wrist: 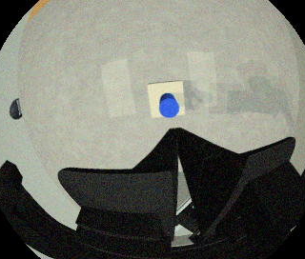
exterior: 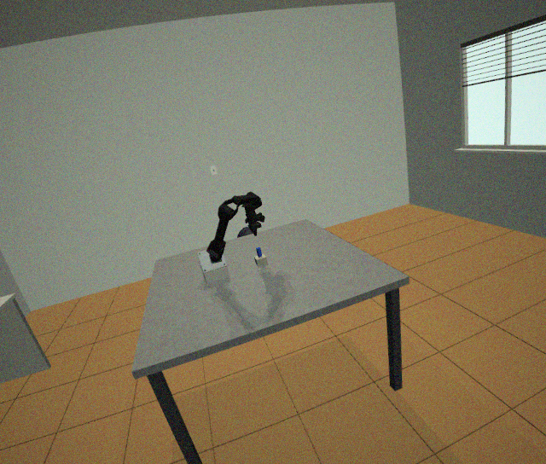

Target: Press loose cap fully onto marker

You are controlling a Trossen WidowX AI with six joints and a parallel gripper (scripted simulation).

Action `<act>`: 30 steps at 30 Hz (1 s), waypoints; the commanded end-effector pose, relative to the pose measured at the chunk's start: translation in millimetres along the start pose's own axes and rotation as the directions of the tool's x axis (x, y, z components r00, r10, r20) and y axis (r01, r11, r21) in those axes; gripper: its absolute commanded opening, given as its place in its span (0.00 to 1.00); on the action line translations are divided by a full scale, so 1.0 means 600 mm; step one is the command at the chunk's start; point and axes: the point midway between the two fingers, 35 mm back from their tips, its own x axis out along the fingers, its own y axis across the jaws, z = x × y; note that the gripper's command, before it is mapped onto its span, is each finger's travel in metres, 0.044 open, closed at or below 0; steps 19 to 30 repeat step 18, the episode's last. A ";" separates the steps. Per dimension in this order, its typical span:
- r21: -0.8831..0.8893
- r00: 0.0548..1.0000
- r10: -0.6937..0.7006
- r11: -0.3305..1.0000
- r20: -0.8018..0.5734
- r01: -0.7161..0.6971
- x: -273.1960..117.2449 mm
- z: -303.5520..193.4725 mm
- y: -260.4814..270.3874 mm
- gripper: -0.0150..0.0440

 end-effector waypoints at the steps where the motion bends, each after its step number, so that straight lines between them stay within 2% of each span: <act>1: 0.006 1.000 0.000 1.000 -0.009 0.000 -0.014 -0.003 -0.003 0.25; 18: 0.006 1.000 0.000 1.000 -0.009 0.000 -0.014 -0.003 -0.003 1.00; 30: 0.006 1.000 0.000 1.000 -0.009 0.000 -0.014 -0.003 -0.003 1.00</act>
